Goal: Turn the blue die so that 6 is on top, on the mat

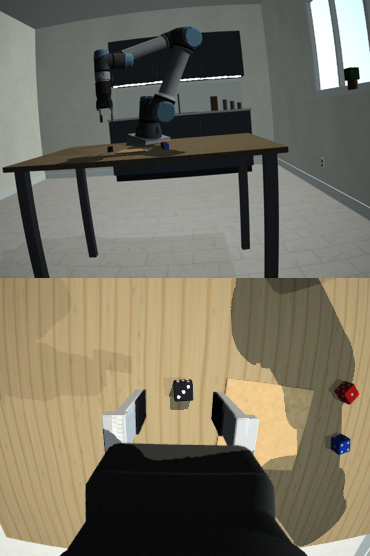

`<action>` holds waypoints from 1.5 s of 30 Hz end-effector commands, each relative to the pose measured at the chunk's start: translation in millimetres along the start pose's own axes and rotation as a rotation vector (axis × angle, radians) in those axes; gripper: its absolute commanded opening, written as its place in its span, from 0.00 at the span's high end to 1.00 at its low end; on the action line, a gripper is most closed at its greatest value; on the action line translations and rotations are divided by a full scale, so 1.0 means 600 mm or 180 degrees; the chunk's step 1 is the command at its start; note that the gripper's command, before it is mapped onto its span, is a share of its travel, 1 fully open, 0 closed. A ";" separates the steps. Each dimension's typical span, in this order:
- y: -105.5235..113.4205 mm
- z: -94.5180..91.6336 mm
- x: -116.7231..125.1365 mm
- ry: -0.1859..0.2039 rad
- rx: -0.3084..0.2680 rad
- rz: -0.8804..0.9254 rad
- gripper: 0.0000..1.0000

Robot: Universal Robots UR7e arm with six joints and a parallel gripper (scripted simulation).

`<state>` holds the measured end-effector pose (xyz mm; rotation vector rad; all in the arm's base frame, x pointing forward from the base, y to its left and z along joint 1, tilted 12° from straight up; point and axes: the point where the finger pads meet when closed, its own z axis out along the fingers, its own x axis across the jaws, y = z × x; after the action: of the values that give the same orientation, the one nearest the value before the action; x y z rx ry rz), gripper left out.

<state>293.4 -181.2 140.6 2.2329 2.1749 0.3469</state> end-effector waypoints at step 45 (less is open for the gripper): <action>0.001 0.176 0.003 -0.0009 0.0017 0.0010 0.00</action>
<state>307.2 -163.6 49.5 2.2401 2.1767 0.3415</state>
